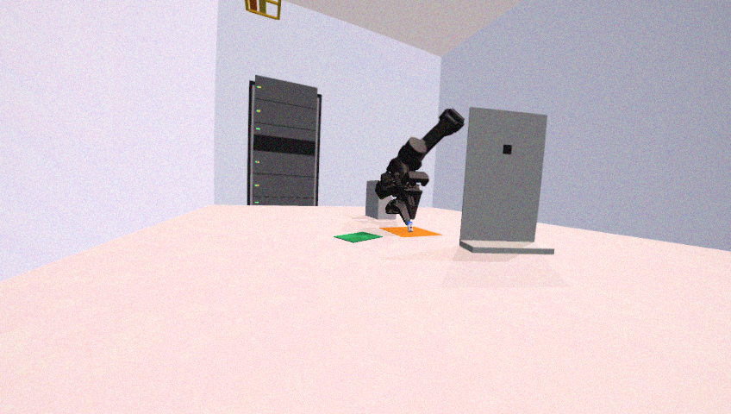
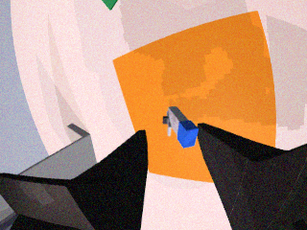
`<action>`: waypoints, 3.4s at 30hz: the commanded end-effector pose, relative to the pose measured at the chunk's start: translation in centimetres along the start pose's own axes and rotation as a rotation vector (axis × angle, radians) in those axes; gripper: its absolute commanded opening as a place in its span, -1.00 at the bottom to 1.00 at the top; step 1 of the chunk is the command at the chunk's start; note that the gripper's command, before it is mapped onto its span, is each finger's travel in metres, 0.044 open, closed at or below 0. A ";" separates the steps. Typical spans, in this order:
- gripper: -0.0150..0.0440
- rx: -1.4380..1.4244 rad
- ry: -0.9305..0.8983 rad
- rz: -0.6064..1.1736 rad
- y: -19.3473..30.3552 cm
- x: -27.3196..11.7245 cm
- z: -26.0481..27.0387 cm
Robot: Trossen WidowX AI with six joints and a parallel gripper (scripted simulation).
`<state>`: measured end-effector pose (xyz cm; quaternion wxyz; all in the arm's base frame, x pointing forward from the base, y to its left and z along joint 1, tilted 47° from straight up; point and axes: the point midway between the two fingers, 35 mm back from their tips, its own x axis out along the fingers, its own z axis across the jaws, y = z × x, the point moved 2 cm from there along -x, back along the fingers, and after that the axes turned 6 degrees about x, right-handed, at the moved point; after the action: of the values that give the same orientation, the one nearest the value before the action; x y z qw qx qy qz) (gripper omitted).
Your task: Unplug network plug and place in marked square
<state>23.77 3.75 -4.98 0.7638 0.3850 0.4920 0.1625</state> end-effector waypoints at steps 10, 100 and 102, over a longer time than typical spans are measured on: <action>0.04 -0.001 -0.001 0.001 0.0 -1.3 0.1; 0.04 0.003 0.004 -0.009 0.2 -8.8 4.3; 0.04 0.000 0.002 -0.012 0.1 -9.1 4.8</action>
<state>23.49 -3.46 1.60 0.7622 0.3848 0.4956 0.1591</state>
